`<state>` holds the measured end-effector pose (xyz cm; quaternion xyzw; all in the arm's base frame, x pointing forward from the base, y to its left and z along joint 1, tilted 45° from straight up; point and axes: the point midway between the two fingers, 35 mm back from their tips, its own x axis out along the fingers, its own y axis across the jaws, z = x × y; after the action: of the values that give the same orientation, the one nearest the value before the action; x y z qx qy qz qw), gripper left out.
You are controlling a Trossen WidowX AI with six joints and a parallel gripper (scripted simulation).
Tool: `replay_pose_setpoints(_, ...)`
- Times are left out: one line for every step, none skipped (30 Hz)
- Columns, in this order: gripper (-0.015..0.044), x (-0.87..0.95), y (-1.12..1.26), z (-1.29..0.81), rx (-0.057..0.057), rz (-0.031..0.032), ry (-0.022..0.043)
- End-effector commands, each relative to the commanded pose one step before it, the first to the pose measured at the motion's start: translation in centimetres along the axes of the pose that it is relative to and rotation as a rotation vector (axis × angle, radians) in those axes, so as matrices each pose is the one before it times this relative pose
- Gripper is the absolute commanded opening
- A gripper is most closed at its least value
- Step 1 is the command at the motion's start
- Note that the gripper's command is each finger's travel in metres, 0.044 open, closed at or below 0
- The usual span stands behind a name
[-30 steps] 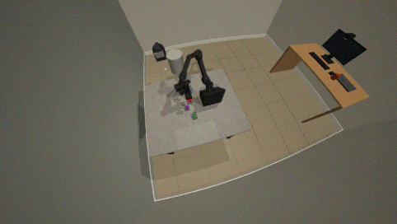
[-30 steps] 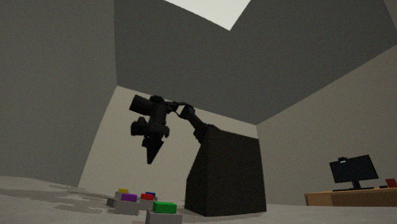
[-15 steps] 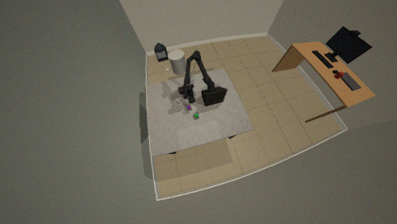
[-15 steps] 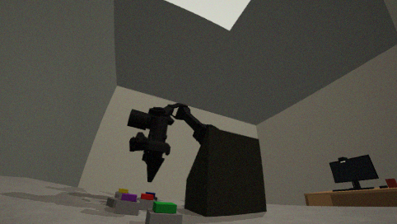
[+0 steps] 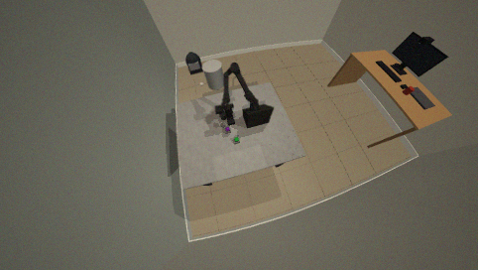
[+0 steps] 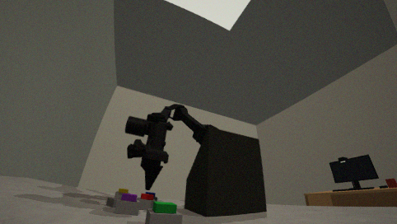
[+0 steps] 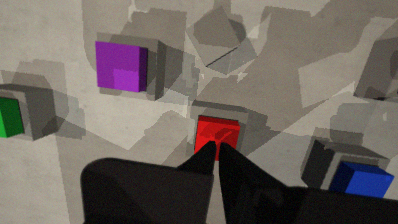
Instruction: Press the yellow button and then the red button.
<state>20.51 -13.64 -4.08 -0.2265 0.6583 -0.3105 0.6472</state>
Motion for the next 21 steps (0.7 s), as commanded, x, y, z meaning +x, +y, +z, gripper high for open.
replay_pose_setpoints(0.0020,0.824,0.001,-0.139,-0.0071,-0.00240,0.00239)
replay_pose_setpoints(0.0020,0.162,-0.004,-0.007,0.0000,-0.00015,0.00002)
replay_pose_setpoints(0.0020,0.161,-0.005,-0.008,0.0000,-0.00018,0.00002)
replay_pose_setpoints(0.0020,0.161,-0.006,-0.009,0.0000,-0.00021,0.00003)
replay_pose_setpoints(0.0020,0.160,-0.007,-0.011,0.0000,-0.00024,0.00003)
replay_pose_setpoints(0.0020,0.159,-0.007,-0.012,0.0000,-0.00026,0.00003)
replay_pose_setpoints(0.0020,0.159,-0.008,-0.013,0.0000,-0.00029,0.00003)
replay_pose_setpoints(0.0020,0.131,-0.007,-0.012,0.0000,-0.00026,0.00003)
replay_pose_setpoints(0.0020,0.078,-0.005,-0.008,0.0000,-0.00017,0.00002)
replay_pose_setpoints(0.0020,0.026,-0.002,-0.003,0.0000,-0.00006,0.00001)
replay_pose_setpoints(0.0020,0.000,0.000,0.000,0.0000,0.00000,0.00000)
replay_pose_setpoints(0.0020,0.000,0.000,0.000,0.0000,0.00000,0.00000)
replay_pose_setpoints(0.0020,0.000,0.000,0.000,0.0000,0.00000,0.00000)
replay_pose_setpoints(0.0020,0.000,0.000,0.000,0.0000,0.00000,0.00000)
replay_pose_setpoints(0.0020,0.000,0.000,0.000,0.0000,0.00000,0.00000)
replay_pose_setpoints(0.0020,0.000,0.000,0.000,0.0000,0.00000,0.00000)
replay_pose_setpoints(0.0020,0.000,0.000,0.000,0.0000,0.00000,0.00000)
replay_pose_setpoints(0.0020,0.000,0.000,0.000,0.0000,0.00000,0.00000)
replay_pose_setpoints(0.0020,0.000,0.000,0.000,0.0000,0.00000,0.00000)
replay_pose_setpoints(0.0020,0.000,0.000,0.000,0.0000,0.00000,0.00000)
replay_pose_setpoints(0.0020,0.000,0.000,0.000,0.0000,0.00000,0.00000)
